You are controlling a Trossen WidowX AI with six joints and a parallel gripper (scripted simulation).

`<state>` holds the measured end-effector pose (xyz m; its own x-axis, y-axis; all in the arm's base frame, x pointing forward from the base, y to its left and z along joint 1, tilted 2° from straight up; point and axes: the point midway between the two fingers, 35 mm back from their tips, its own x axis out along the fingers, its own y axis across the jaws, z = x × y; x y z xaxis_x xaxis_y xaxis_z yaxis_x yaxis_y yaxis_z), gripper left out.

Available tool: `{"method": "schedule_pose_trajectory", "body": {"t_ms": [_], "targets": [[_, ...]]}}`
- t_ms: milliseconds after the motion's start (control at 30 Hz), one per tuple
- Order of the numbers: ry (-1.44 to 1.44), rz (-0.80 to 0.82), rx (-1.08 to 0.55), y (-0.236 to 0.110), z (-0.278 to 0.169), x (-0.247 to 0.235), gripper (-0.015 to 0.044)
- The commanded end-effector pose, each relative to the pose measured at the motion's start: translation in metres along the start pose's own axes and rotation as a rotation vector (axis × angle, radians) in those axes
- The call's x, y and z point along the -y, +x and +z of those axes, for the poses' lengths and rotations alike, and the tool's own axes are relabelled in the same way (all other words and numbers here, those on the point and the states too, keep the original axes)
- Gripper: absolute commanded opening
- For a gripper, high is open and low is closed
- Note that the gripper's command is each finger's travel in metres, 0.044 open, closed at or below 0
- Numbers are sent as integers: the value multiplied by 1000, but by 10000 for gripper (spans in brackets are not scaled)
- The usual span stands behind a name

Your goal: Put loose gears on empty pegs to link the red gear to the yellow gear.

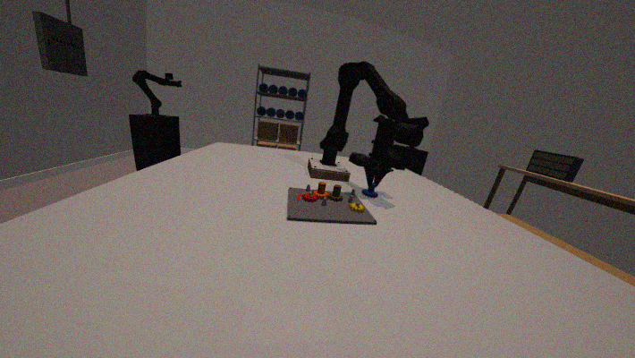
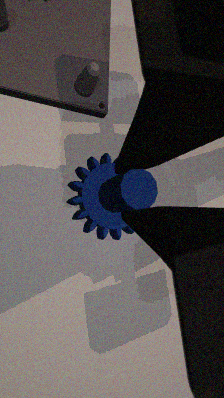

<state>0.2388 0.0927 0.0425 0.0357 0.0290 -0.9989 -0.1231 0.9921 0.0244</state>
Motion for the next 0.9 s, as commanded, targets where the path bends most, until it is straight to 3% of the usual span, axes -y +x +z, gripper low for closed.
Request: {"method": "schedule_pose_trajectory", "body": {"t_ms": [0,867], "targets": [[2,2,15,-10,6,-1,0],[2,2,16,-67,13,-2,0]]}}
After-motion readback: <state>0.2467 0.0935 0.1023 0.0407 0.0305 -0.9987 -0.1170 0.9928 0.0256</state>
